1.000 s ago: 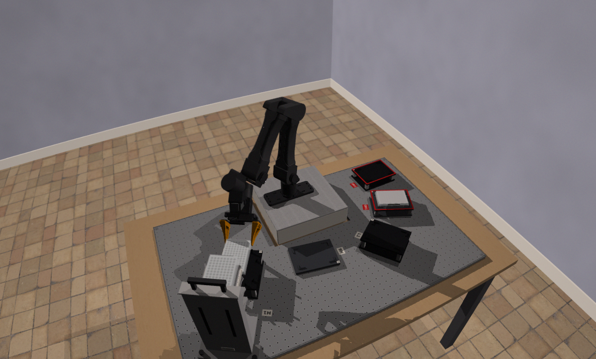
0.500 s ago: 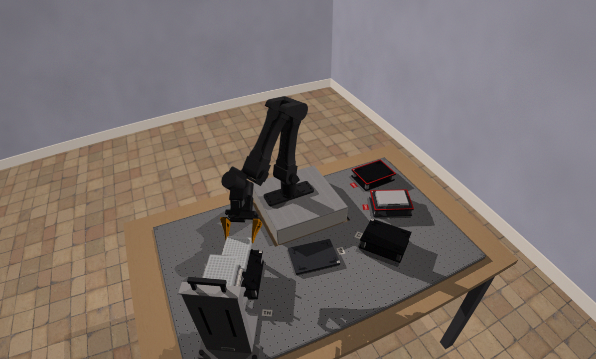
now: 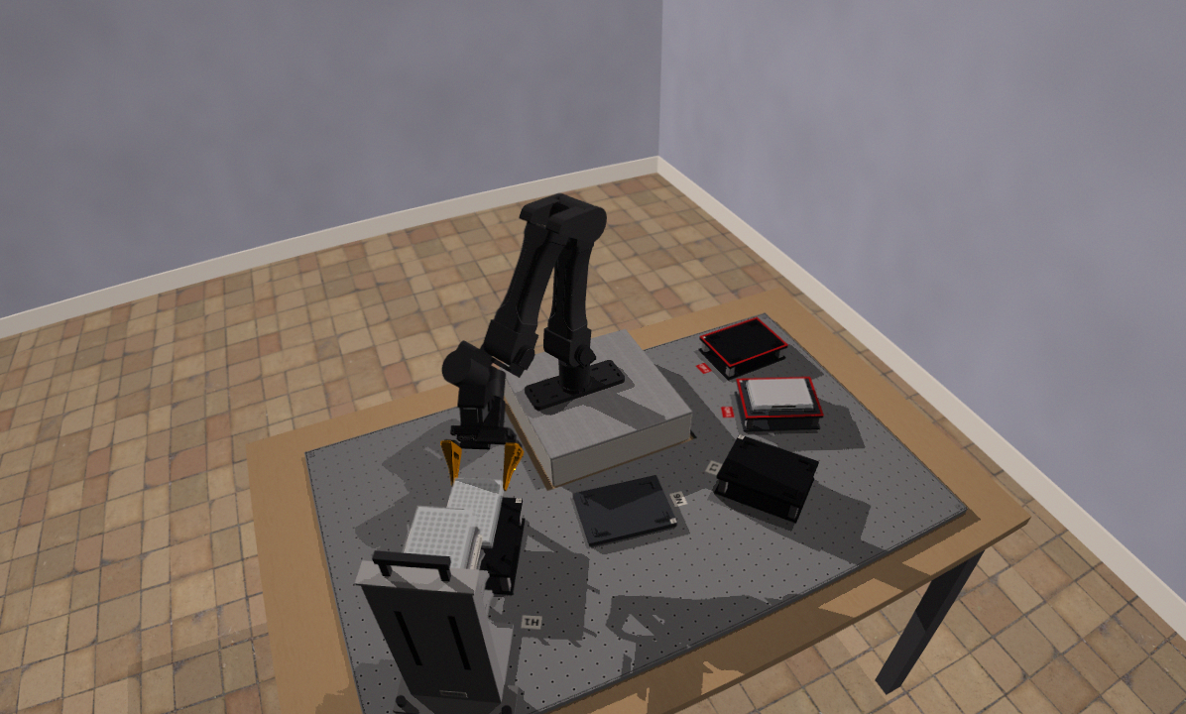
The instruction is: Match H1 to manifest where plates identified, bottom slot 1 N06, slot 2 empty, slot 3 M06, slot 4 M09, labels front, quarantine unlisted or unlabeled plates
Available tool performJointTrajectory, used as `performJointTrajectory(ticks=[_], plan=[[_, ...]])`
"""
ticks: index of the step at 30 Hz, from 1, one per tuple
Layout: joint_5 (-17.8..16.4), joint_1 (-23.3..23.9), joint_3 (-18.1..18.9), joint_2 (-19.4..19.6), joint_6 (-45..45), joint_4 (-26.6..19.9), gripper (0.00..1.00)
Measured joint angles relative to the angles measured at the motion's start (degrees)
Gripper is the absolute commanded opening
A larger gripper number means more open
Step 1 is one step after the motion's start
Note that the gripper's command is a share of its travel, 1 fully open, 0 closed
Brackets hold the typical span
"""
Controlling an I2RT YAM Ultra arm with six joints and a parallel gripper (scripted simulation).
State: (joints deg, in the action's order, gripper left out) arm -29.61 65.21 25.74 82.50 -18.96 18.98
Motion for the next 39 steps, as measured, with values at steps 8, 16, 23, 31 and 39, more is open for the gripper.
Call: performJointTrajectory(ticks=[8,16,23,31,39], plan=[[0.0,0.0,-1.2,2.7,0.0,3.1,0.86],[0.1,-0.8,-1.2,3.7,0.2,5.0,0.86],[0.9,-1.7,-0.5,5.2,0.7,5.7,0.86],[1.7,-2.7,1.0,6.7,1.3,6.7,0.86],[2.3,-3.5,1.9,8.2,1.9,7.2,0.86]])
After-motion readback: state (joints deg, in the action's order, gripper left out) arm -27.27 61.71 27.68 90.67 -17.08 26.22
